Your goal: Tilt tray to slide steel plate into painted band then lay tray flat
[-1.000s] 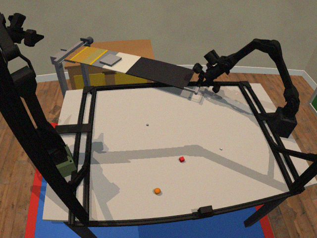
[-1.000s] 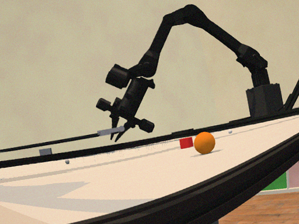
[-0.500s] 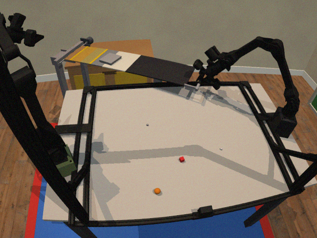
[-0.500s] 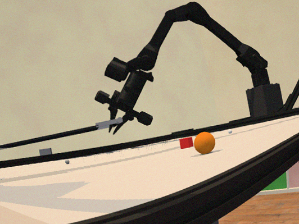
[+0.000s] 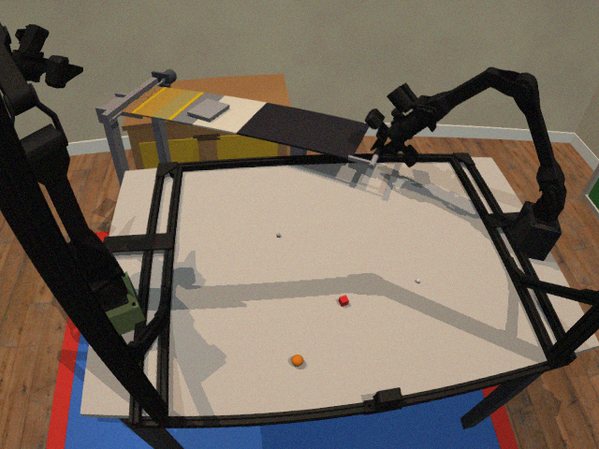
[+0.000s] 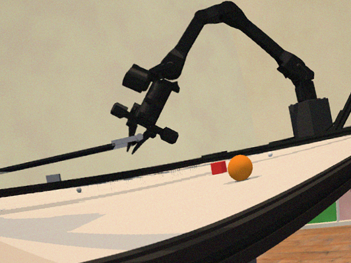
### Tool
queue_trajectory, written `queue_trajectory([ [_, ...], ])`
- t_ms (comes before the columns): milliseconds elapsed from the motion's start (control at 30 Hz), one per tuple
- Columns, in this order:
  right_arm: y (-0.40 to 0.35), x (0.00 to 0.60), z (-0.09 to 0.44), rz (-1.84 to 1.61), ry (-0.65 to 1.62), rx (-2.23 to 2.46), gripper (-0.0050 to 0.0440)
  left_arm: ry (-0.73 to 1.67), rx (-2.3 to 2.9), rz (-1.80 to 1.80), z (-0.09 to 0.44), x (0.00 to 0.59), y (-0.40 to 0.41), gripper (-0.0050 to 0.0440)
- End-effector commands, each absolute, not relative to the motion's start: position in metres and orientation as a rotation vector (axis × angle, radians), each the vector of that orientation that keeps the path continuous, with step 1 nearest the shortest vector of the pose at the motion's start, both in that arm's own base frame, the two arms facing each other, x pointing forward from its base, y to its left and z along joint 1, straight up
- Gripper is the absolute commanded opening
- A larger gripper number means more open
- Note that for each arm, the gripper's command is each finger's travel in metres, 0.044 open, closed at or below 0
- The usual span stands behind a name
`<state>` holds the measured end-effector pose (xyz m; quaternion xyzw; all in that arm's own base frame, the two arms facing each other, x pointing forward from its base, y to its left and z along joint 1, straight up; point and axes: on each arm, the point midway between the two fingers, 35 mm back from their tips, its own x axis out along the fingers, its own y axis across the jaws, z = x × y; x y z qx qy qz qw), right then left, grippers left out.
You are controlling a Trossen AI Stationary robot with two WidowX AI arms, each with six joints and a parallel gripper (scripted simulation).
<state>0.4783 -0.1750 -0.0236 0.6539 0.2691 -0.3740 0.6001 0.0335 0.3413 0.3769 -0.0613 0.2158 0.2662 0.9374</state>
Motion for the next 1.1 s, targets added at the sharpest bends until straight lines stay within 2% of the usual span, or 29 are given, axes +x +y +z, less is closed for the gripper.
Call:
queue_trajectory([
  [0, -0.176, 0.478, -0.008, -0.859, 0.615, 1.518, 0.0, 0.44, -0.124, 0.541, 0.377, 0.034, 0.341, 0.044],
  [1067, -0.176, 0.48, 0.013, -0.845, 0.6, 1.522, 0.0, 0.44, -0.124, 0.541, 0.377, 0.034, 0.341, 0.044],
])
